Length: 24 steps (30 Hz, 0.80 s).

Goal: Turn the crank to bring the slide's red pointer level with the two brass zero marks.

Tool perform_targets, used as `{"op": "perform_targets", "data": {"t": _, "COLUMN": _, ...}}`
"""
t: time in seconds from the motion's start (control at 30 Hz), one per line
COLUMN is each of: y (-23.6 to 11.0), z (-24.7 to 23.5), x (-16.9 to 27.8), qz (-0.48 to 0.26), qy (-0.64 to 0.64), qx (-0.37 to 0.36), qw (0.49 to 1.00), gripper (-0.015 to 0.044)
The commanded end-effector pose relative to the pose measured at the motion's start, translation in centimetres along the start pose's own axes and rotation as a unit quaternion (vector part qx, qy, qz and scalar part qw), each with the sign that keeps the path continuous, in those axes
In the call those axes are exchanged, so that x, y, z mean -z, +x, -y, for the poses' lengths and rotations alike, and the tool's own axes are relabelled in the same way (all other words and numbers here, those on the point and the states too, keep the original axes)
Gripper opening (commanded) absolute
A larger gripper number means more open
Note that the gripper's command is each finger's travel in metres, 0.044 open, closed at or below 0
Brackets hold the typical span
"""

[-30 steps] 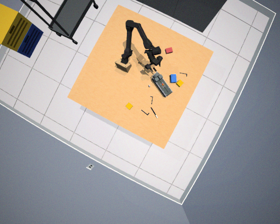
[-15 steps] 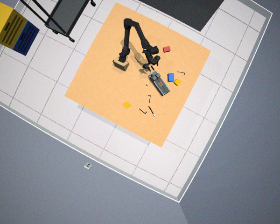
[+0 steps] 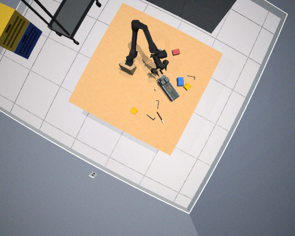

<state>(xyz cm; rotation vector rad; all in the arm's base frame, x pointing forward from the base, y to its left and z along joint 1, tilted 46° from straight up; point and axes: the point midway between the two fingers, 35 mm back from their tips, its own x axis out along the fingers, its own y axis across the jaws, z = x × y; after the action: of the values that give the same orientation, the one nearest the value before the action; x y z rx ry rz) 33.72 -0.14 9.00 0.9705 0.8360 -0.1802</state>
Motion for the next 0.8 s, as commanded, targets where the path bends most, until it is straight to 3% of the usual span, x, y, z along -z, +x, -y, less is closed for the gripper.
{"op": "perform_targets", "data": {"t": 0.0, "y": 0.58, "z": 0.43, "x": 0.80, "qz": -0.005, "qy": 0.003, "qx": 0.005, "qw": 1.000, "gripper": 0.0440}}
{"op": "perform_targets", "data": {"t": 0.17, "y": 0.91, "z": 0.44, "x": 1.24, "qz": -0.005, "qy": 0.003, "qx": 0.005, "qw": 1.000, "gripper": 0.0440}}
{"op": "perform_targets", "data": {"t": 0.7, "y": 0.91, "z": 0.44, "x": 1.24, "qz": -0.005, "qy": 0.003, "qx": 0.005, "qw": 1.000, "gripper": 0.0020}}
{"op": "perform_targets", "data": {"t": 0.77, "y": 0.91, "z": 0.44, "x": 1.24, "qz": -0.005, "qy": 0.003, "qx": 0.005, "qw": 1.000, "gripper": 0.0000}}
